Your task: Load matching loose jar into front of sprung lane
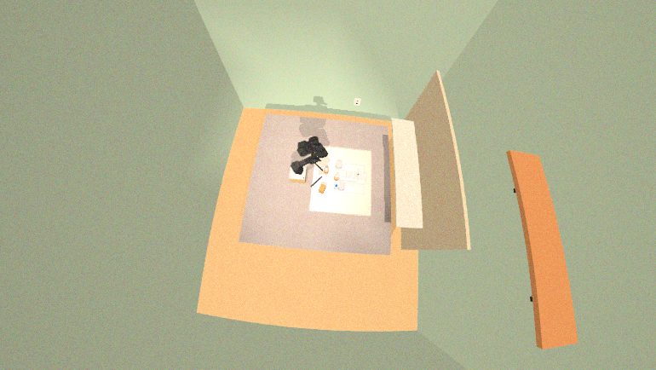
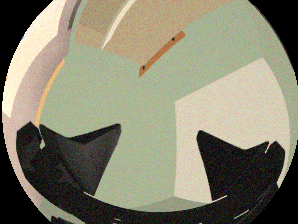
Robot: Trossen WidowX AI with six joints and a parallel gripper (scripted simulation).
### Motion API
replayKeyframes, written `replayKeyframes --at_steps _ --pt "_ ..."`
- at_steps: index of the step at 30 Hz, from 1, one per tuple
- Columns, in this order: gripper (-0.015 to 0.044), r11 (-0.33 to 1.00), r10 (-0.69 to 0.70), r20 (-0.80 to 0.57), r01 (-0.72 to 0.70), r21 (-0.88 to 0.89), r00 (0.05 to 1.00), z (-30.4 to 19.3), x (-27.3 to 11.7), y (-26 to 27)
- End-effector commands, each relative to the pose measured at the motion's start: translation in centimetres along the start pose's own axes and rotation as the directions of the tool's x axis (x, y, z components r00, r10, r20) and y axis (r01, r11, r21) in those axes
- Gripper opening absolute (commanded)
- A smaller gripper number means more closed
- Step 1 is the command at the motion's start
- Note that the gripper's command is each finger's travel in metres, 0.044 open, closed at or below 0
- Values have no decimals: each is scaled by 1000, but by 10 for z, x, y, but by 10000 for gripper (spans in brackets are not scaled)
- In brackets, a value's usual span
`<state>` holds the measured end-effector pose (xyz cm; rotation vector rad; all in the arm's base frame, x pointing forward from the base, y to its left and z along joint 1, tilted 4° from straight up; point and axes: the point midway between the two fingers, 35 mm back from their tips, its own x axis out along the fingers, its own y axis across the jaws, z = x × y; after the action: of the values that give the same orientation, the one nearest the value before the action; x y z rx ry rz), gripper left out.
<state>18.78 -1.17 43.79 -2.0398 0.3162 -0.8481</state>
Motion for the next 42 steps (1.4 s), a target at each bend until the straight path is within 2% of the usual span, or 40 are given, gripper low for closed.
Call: replayKeyframes --at_steps 1,4,8,14,21,26,31,37,42 --pt "426 1000 -6 1 6 11 1000 -1 -1 -1" --pt "440 982 -82 12 78 171 997 -19 -8 -19" --pt "440 884 -183 1 164 438 983 -56 -17 -37" --pt "440 637 -242 -30 182 749 970 -110 -15 -29" --pt "440 308 -210 -64 128 943 976 -148 6 5" --pt "440 40 -129 -54 60 997 990 -157 33 46" --pt "440 -215 2 17 -17 976 1000 -142 64 97" --pt "440 -482 194 203 -88 872 960 -86 94 160" --pt "440 -630 341 405 -114 768 849 -15 100 205"
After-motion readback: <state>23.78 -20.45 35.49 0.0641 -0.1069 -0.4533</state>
